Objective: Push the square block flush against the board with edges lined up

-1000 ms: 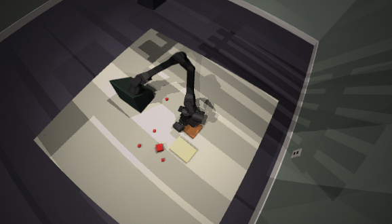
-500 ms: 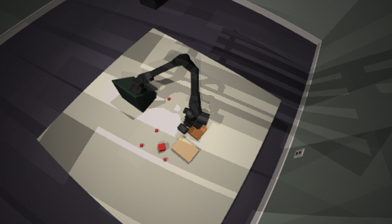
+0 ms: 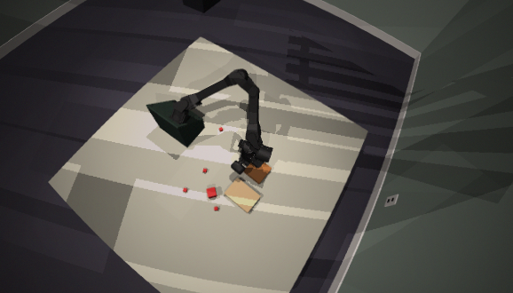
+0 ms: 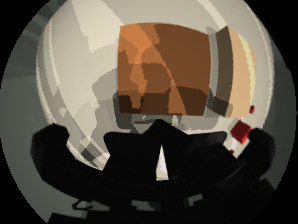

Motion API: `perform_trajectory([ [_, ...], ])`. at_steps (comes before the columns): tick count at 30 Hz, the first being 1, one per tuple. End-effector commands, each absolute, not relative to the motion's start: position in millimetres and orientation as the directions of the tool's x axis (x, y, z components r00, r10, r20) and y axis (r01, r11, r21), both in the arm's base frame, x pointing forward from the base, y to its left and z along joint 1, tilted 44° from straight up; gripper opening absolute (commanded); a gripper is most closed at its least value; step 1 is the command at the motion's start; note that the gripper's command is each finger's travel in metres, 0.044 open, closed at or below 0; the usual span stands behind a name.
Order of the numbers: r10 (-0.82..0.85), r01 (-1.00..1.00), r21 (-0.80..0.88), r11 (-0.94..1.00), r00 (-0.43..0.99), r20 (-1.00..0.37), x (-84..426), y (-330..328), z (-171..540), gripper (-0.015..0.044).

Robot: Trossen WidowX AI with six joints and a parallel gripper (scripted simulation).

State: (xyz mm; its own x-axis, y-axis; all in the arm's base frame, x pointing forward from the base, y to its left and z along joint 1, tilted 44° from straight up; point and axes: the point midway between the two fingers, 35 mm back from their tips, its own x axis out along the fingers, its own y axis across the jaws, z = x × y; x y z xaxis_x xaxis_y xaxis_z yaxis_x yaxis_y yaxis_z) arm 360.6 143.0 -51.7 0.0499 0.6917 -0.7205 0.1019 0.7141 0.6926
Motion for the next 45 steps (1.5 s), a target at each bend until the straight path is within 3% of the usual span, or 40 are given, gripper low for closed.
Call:
perform_trajectory([
  [1, 0.691, 0.106, 0.692, 0.714, 0.05, -0.721, 354, 144, -51, 0.0],
  [20, 0.691, 0.107, 0.692, 0.714, 0.049, -0.721, 324, 146, -51, 0.0],
  [25, 0.69, 0.106, 0.69, 0.716, 0.049, -0.723, 326, 110, -13, 0.0],
  [31, 0.685, 0.106, 0.687, 0.719, 0.062, -0.726, 329, 109, -15, 0.0],
  [45, 0.686, -0.343, 0.631, 0.696, 0.06, -0.725, 366, 119, 0, 0.0],
])
